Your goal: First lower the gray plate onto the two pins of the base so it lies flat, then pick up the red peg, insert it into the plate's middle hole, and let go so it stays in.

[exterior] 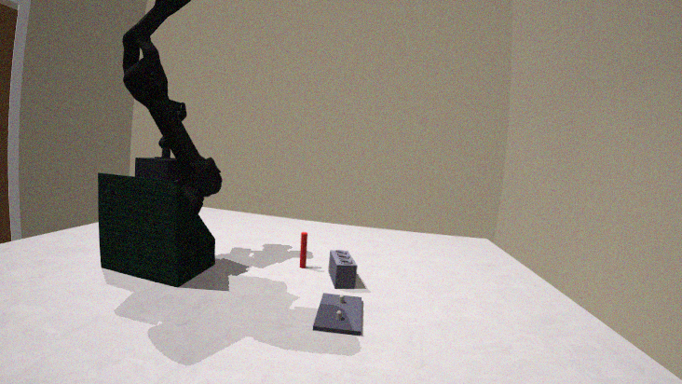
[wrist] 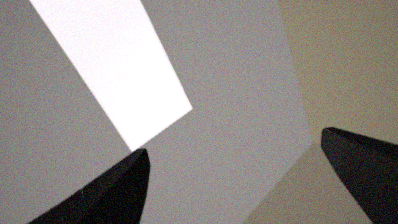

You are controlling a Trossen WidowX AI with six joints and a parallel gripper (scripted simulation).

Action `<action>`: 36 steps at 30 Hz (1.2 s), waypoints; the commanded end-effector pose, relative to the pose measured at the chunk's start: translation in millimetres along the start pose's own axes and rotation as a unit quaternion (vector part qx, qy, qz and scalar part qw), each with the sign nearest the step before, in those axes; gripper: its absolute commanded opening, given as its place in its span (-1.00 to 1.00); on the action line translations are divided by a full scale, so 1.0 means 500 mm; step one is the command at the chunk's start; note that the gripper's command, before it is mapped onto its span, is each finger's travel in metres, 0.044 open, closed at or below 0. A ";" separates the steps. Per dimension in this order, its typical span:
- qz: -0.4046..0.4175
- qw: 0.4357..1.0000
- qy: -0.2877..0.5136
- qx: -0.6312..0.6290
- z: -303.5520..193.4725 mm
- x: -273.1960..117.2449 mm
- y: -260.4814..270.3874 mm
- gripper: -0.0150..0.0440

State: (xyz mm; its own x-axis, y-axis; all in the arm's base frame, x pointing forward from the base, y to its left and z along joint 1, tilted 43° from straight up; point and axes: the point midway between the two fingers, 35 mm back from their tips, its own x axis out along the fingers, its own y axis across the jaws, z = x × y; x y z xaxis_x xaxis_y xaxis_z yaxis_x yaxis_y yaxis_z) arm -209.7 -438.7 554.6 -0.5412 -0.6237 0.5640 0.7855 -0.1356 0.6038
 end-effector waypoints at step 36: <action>0.516 0.678 -0.353 0.387 0.817 -0.552 0.326 1.00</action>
State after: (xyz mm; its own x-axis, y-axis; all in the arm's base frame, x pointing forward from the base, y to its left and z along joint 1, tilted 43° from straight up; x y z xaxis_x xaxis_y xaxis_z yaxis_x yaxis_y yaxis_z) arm -85.3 -10.1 731.0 -0.1250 0.3979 0.9089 0.6780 0.7031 -0.2145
